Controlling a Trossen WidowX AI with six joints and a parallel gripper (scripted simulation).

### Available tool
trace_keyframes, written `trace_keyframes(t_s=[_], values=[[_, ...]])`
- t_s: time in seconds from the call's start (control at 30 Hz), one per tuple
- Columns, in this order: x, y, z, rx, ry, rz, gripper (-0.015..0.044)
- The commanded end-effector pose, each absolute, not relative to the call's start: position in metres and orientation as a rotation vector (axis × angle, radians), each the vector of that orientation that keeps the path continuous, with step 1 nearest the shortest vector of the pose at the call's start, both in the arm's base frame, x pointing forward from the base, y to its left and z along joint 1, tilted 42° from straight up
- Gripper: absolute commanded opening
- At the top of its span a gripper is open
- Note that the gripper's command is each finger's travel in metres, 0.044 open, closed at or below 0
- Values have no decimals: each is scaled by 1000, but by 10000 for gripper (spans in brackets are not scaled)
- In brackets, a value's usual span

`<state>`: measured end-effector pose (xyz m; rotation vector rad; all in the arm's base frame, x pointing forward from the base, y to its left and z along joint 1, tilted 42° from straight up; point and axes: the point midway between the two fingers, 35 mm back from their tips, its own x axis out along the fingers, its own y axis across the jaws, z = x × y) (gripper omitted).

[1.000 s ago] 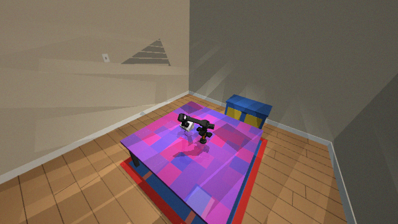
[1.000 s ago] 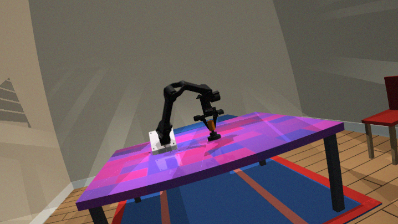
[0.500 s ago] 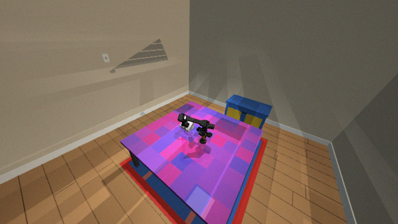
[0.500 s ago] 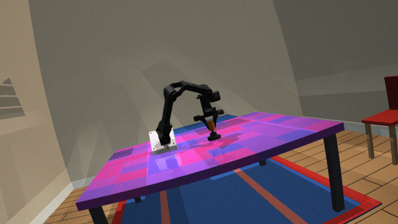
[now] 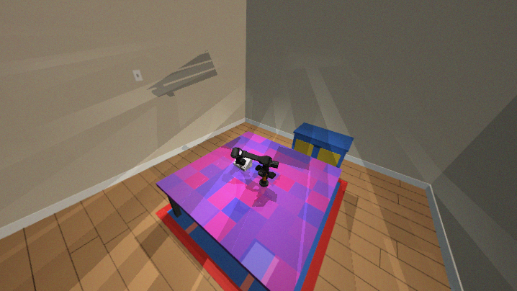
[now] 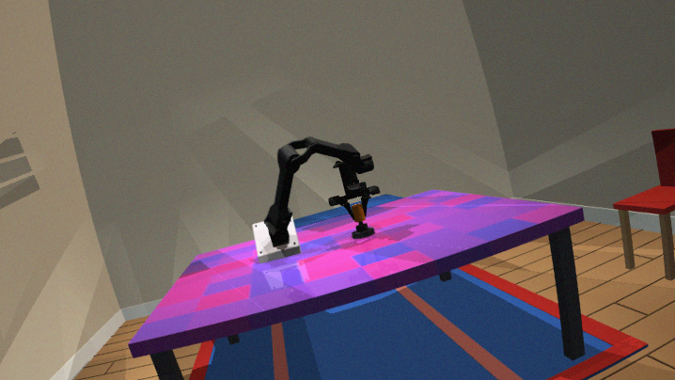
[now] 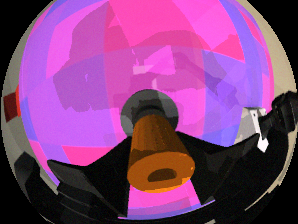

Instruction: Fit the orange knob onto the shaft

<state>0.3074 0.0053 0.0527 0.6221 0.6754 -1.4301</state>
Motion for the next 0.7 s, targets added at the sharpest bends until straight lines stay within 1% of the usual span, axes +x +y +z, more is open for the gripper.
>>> trace_keyframes(t_s=[0.0,0.67], values=[[308,5,52,598,695,-1415,0],[308,-1,44,619,676,-1427,0]])
